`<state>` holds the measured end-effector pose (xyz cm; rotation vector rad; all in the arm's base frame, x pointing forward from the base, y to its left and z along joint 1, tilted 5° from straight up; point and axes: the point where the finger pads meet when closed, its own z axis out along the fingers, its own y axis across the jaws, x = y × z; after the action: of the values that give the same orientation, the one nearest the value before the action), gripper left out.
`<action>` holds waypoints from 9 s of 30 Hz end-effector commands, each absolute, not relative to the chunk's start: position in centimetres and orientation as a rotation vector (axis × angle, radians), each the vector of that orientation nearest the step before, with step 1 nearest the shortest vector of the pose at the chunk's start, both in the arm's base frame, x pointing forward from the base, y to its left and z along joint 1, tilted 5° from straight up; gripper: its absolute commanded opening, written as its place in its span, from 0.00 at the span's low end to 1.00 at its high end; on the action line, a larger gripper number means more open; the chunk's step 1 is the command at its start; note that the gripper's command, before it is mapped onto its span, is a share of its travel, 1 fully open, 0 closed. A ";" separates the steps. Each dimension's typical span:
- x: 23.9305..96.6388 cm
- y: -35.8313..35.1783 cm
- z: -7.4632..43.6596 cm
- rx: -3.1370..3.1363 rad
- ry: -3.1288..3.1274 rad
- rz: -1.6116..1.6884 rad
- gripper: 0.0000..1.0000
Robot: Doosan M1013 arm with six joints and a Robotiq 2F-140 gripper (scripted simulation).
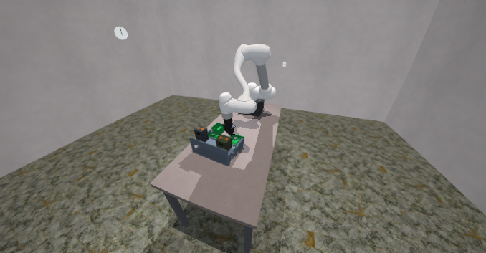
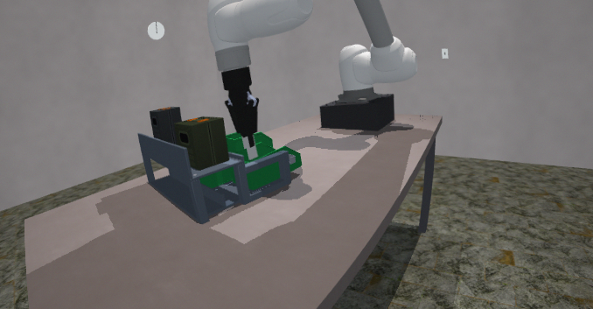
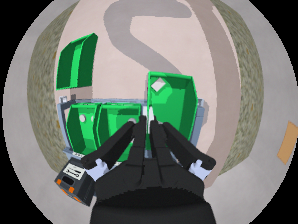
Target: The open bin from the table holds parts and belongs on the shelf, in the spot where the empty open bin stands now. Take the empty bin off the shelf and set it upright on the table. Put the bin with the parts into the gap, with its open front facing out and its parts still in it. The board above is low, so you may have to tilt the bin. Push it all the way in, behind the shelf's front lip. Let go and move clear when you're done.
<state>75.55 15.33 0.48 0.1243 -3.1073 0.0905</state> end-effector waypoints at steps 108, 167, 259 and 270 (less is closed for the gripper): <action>78.0 15.2 0.7 0.129 -3.123 0.100 0.10; 77.8 15.2 0.5 0.132 -3.156 0.099 0.10; 77.7 15.4 3.1 0.133 -3.159 0.098 0.15; 77.6 15.5 5.0 0.133 -3.159 0.098 0.15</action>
<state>77.64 15.29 4.11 0.1329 -3.1605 0.0964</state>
